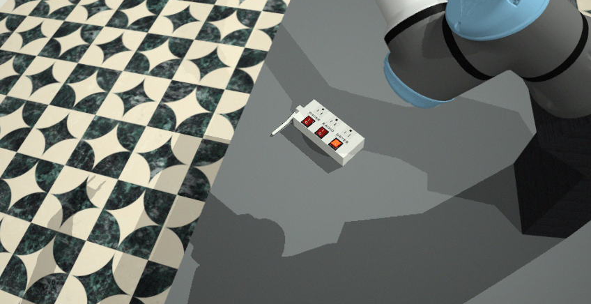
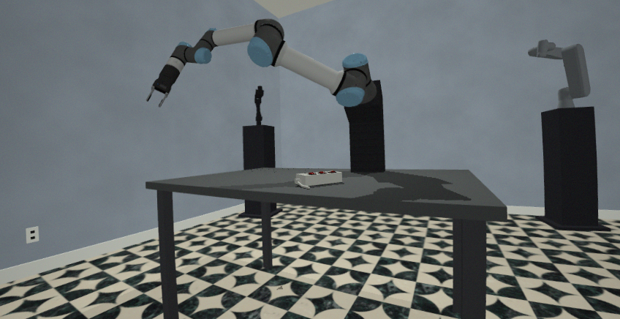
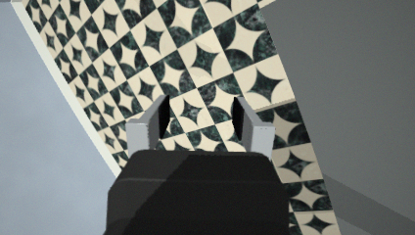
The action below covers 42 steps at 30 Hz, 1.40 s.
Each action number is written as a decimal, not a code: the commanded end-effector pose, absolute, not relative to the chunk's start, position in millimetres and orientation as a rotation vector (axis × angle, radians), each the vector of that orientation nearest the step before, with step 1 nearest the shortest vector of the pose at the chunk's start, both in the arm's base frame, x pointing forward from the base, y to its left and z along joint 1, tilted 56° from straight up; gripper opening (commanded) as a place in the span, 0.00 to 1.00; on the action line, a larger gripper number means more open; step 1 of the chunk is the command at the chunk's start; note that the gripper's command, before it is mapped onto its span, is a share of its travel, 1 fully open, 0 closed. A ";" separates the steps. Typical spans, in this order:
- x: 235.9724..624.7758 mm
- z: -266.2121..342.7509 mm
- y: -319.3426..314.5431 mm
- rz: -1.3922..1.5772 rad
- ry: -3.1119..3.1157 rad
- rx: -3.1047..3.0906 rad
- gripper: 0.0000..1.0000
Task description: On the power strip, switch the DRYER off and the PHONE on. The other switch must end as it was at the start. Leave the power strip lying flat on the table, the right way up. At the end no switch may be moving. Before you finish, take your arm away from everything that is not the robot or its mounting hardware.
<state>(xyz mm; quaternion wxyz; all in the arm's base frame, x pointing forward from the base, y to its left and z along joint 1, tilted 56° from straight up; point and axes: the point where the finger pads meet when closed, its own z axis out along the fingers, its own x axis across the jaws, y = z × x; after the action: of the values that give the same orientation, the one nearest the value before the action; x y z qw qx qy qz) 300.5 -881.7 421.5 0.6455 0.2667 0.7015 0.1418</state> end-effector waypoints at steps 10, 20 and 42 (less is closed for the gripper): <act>302.7 417.4 -867.0 0.316 1.602 0.612 1.00; 307.7 408.8 -841.9 0.311 1.612 0.620 1.00; 326.2 383.2 -768.7 0.291 1.643 0.644 1.00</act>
<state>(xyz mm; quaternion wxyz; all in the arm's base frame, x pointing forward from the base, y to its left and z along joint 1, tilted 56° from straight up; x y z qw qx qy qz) 324.5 -780.4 386.7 0.6254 0.2759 0.7176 0.1335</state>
